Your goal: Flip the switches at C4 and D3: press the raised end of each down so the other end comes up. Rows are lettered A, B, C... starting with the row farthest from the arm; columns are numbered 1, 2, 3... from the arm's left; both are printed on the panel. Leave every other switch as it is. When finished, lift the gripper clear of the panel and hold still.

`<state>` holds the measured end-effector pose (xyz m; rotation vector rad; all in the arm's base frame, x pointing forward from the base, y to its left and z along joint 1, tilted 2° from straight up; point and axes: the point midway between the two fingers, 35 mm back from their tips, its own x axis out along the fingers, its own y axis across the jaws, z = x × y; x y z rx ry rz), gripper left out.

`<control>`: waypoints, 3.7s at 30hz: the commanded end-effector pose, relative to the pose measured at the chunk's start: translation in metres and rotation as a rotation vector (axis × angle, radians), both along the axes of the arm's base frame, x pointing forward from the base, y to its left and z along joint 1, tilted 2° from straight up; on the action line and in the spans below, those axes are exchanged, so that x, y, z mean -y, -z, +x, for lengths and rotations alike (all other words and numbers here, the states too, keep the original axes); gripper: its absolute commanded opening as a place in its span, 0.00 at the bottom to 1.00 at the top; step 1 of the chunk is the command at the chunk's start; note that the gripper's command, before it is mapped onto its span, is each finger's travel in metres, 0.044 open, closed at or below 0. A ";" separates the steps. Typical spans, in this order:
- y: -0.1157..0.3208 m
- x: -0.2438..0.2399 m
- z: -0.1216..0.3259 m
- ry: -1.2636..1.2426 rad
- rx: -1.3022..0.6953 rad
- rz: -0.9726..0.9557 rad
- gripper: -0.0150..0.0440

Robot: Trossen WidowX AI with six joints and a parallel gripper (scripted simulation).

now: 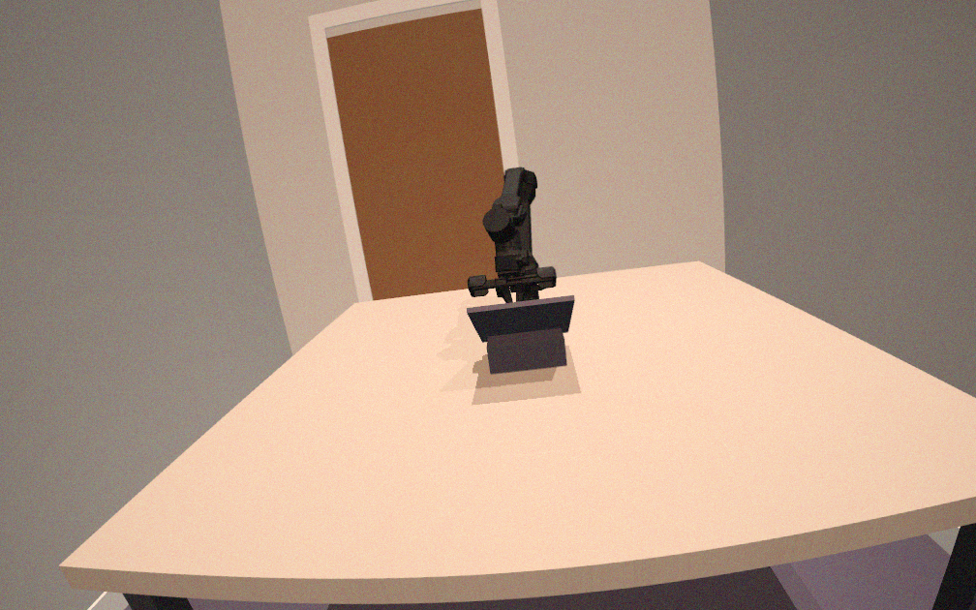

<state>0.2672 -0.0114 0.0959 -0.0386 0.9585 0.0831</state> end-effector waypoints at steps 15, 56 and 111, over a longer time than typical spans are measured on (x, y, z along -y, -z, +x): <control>-0.035 -0.015 -0.065 0.004 -0.033 -0.002 0.25; 0.018 -0.020 -0.039 0.004 -0.005 0.001 0.25; 0.022 -0.020 -0.037 0.004 -0.005 0.001 0.25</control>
